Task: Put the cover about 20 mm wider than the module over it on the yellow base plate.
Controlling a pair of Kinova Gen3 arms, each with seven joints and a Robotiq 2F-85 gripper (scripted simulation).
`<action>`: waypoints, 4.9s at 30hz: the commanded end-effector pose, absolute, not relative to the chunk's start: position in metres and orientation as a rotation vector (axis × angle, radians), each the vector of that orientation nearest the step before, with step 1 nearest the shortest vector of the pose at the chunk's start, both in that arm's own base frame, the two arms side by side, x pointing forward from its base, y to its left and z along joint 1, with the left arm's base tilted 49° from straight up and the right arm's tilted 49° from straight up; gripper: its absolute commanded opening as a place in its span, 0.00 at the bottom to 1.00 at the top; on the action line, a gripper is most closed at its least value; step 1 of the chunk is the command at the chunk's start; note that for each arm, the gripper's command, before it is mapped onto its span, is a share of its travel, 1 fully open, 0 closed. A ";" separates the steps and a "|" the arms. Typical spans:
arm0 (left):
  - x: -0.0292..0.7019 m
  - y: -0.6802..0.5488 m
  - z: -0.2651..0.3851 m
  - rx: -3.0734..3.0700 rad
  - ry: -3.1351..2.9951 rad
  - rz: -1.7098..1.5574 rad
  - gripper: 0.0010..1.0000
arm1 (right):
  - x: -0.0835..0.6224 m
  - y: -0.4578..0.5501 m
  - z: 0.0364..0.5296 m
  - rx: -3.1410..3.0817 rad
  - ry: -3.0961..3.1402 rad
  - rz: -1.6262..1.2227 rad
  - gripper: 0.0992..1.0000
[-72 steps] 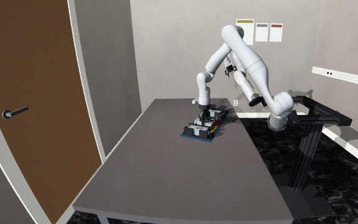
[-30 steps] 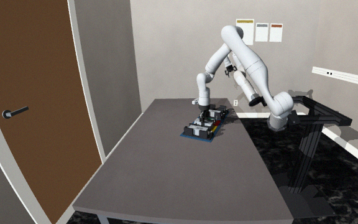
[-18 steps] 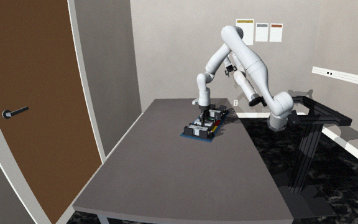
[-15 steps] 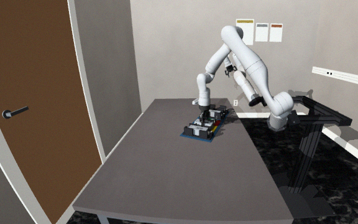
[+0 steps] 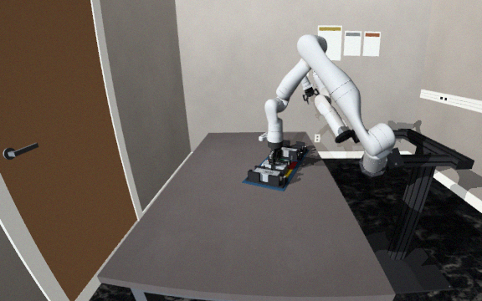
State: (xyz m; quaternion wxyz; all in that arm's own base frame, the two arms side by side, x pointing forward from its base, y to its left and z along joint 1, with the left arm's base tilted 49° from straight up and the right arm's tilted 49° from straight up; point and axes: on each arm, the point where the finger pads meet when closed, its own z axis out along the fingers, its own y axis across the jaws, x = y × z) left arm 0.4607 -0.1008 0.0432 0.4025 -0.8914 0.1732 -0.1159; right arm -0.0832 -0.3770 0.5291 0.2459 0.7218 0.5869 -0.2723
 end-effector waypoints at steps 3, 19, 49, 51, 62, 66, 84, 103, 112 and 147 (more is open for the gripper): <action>0.461 -0.102 0.042 -2.255 0.436 -0.294 0.00 | -0.084 -0.377 0.530 1.969 1.600 -0.743 1.00; 0.461 -0.103 0.042 -2.255 0.436 -0.294 0.00 | -0.084 -0.377 0.530 1.969 1.600 -0.743 1.00; 0.461 -0.103 0.042 -2.252 0.439 -0.293 0.00 | -0.084 -0.377 0.530 1.969 1.600 -0.743 1.00; 0.461 -0.103 0.042 -2.253 0.438 -0.294 0.00 | -0.084 -0.377 0.530 1.969 1.600 -0.743 1.00; 0.461 -0.105 0.040 -2.256 0.434 -0.294 0.00 | -0.084 -0.377 0.530 1.969 1.600 -0.743 1.00; 0.461 -0.102 0.043 -2.251 0.439 -0.293 1.00 | -0.084 -0.377 0.530 1.969 1.600 -0.743 1.00; 0.461 -0.102 0.043 -2.251 0.439 -0.293 1.00 | -0.084 -0.377 0.530 1.969 1.600 -0.743 1.00; 0.451 -0.122 0.062 -2.254 0.437 -0.294 1.00 | -0.084 -0.377 0.530 1.969 1.600 -0.743 1.00; 0.441 -0.142 0.082 -2.256 0.434 -0.294 1.00 | -0.084 -0.377 0.530 1.969 1.600 -0.743 1.00; 0.424 -0.180 0.118 -2.256 0.434 -0.294 1.00 | -0.084 -0.377 0.530 1.969 1.600 -0.743 1.00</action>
